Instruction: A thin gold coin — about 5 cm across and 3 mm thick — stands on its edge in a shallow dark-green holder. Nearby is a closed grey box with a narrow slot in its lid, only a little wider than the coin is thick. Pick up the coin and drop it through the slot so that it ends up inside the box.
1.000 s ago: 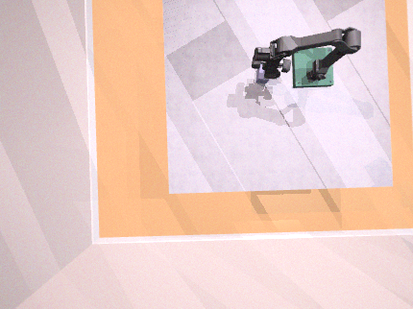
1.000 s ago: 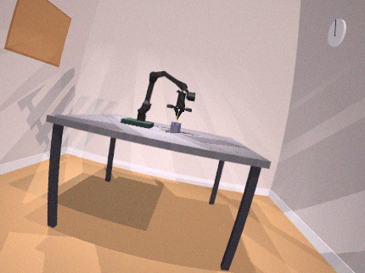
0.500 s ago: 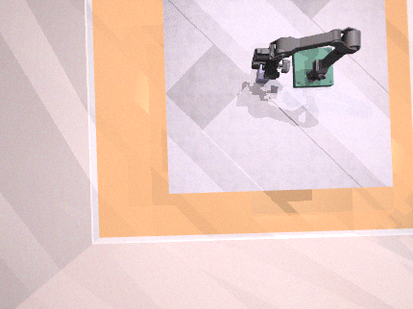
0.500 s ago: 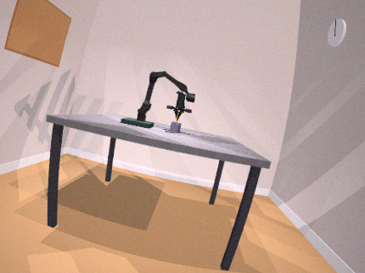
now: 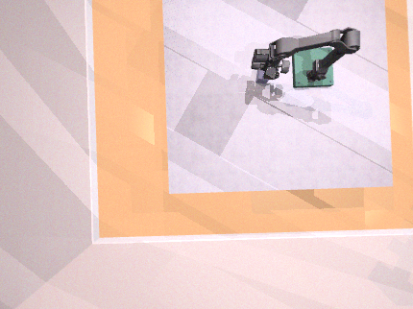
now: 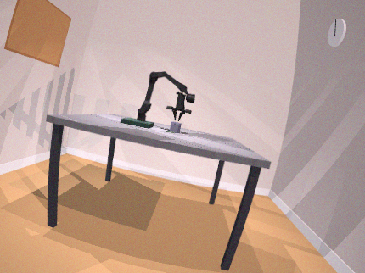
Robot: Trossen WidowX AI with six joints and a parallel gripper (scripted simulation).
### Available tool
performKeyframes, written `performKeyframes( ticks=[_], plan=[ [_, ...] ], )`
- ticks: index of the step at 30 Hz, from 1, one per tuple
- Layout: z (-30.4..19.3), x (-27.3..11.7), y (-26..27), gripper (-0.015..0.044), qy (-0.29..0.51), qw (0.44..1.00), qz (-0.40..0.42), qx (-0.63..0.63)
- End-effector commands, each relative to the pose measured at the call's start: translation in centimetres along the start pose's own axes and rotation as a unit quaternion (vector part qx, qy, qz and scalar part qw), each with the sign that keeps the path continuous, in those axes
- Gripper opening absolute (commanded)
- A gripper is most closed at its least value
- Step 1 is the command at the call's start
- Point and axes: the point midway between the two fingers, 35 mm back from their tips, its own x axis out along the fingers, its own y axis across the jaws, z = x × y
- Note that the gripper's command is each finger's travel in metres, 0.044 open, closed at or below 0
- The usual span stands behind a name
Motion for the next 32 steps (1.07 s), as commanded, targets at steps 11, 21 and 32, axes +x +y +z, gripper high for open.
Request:
performKeyframes(
  ticks=[11, 21, 32],
  plan=[
    [0.0, -0.7, 0.0, 0.0239, 0.0, 1.0, -0.001, 0.0],
    [0.0, -6.1, 0.3, 0.044, 0.0, 1.0, 0.002, 0.0],
    [0.0, -6.1, 0.3, 0.044, 0.0, 1.0, 0.002, 0.0]
  ],
)
